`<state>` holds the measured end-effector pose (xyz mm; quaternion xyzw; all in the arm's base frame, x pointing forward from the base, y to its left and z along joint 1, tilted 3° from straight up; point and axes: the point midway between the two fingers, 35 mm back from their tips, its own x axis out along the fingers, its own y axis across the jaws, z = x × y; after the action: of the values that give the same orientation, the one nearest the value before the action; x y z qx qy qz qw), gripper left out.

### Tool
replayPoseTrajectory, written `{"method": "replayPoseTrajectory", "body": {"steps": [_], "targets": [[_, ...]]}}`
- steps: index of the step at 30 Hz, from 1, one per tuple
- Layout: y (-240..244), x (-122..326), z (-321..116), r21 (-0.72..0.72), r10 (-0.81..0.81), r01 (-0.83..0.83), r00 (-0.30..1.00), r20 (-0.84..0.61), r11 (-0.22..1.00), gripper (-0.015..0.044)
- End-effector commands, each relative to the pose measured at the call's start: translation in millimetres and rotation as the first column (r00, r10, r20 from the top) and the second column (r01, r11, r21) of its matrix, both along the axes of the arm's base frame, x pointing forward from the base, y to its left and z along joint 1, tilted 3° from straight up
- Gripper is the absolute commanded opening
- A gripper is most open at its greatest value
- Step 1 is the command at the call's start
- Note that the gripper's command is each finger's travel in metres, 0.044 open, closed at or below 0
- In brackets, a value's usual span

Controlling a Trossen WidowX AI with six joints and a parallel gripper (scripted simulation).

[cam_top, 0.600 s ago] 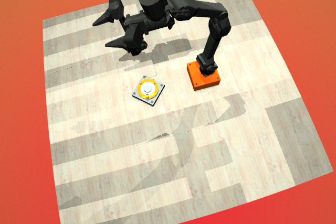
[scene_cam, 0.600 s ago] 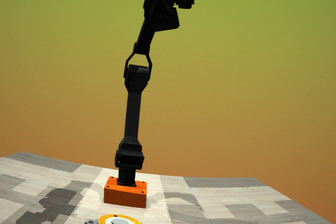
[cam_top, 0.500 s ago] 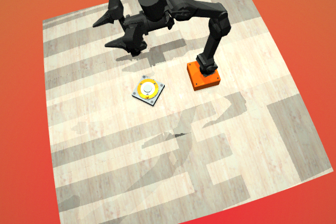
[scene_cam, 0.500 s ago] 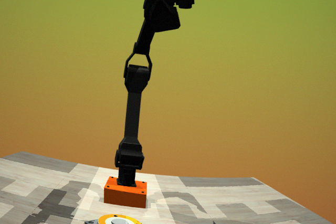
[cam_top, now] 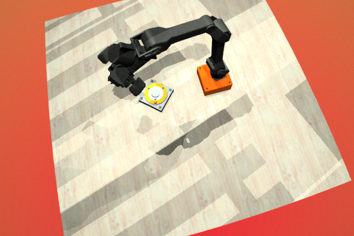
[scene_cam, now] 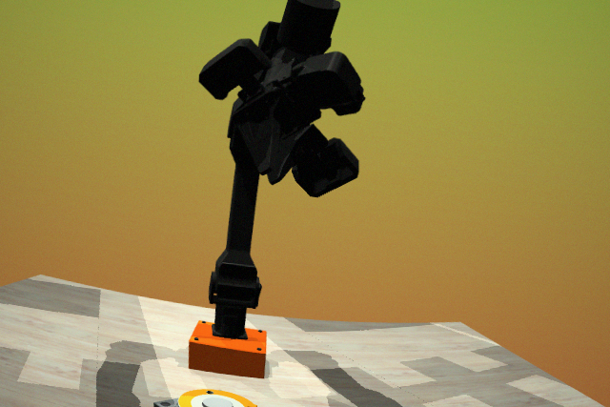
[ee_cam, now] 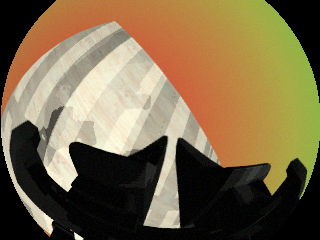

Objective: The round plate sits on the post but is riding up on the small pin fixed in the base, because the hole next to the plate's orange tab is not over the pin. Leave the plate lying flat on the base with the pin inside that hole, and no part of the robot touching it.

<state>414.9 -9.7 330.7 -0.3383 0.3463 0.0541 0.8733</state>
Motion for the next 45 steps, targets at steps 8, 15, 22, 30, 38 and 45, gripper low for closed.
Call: {"method": "replayPoseTrajectory", "body": {"steps": [8,15,22,30,38,45], "targets": [[4,-26,-164,0.272,-0.266,0.426,0.840,-0.474,0.863,0.0000],[9,-70,-240,0.215,-0.387,0.710,0.582,-0.715,0.671,0.0000],[12,-74,-240,0.215,-0.387,0.710,0.582,-0.716,0.671,0.0000],[13,-70,-273,0.215,-0.387,0.710,0.582,-0.716,0.671,0.0000],[14,-70,-288,0.215,-0.387,0.710,0.582,-0.716,0.671,0.0000],[18,-76,-289,0.214,-0.386,0.710,0.581,-0.716,0.671,0.0000]]}}
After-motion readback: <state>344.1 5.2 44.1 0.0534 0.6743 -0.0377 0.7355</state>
